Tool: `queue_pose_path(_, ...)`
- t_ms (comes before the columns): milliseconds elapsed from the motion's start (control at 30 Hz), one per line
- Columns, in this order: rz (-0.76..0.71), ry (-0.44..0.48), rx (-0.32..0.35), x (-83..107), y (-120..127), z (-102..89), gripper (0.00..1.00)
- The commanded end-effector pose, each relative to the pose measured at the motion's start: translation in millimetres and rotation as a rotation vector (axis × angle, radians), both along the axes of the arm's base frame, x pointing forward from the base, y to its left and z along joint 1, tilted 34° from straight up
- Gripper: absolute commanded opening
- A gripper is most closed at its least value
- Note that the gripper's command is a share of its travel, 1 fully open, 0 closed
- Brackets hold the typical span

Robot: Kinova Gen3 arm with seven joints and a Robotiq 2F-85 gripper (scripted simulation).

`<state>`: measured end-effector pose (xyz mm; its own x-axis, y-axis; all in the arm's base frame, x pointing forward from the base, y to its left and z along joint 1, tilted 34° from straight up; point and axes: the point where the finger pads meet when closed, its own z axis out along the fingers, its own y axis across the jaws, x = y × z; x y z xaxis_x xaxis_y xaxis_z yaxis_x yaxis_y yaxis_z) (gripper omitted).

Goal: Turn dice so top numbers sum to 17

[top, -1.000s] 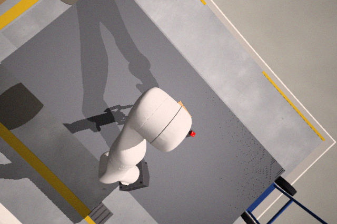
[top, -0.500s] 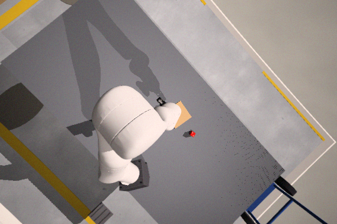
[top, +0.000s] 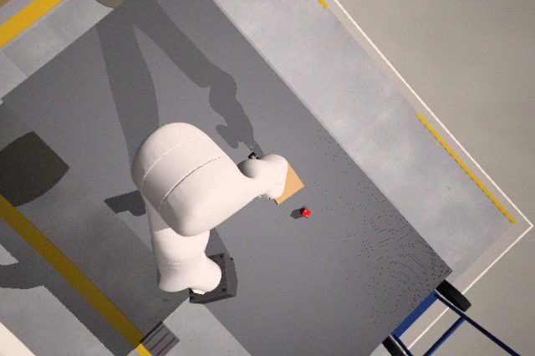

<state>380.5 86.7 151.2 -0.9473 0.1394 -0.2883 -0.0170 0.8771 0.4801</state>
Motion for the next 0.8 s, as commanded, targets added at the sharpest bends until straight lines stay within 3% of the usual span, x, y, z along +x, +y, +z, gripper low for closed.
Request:
queue_pose_path(0, -0.001, 0.000, 0.001, 0.5, 0.0, 0.2, 1.00)
queue_pose_path(767, -0.067, 0.037, 0.031, 7.2, -12.4, -4.7, 1.00)
